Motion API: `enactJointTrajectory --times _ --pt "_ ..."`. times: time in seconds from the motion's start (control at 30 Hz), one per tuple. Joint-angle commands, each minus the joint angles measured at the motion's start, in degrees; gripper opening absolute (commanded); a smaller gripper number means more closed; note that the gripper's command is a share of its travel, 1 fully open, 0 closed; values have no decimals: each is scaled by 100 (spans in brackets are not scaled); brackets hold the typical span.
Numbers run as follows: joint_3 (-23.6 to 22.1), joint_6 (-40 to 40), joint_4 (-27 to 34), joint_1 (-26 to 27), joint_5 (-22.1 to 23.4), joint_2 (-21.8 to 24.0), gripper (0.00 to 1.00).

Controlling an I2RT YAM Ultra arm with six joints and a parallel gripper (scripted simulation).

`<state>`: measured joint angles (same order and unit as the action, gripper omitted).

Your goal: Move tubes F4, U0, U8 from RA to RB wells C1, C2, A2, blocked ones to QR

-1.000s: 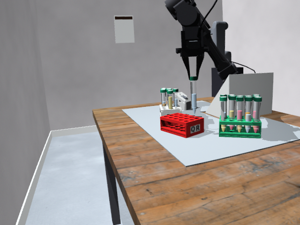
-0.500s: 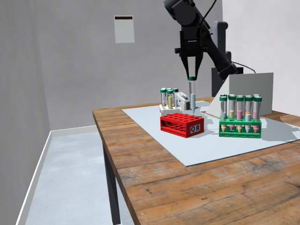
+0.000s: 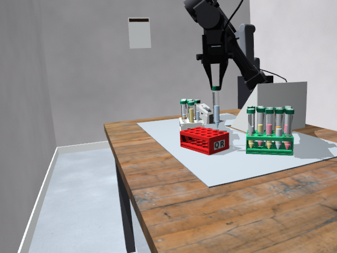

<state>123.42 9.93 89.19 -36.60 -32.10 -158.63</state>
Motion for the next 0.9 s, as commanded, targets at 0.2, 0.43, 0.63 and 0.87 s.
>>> enactJointTrajectory --times 0.2,0.43,0.63,0.87 --pt "202 35 81 -84 -67 10 0" --pt "109 78 81 -23 -92 293 0" --pt "89 81 81 -53 -63 113 0" --pt "88 74 81 -52 -63 147 0"
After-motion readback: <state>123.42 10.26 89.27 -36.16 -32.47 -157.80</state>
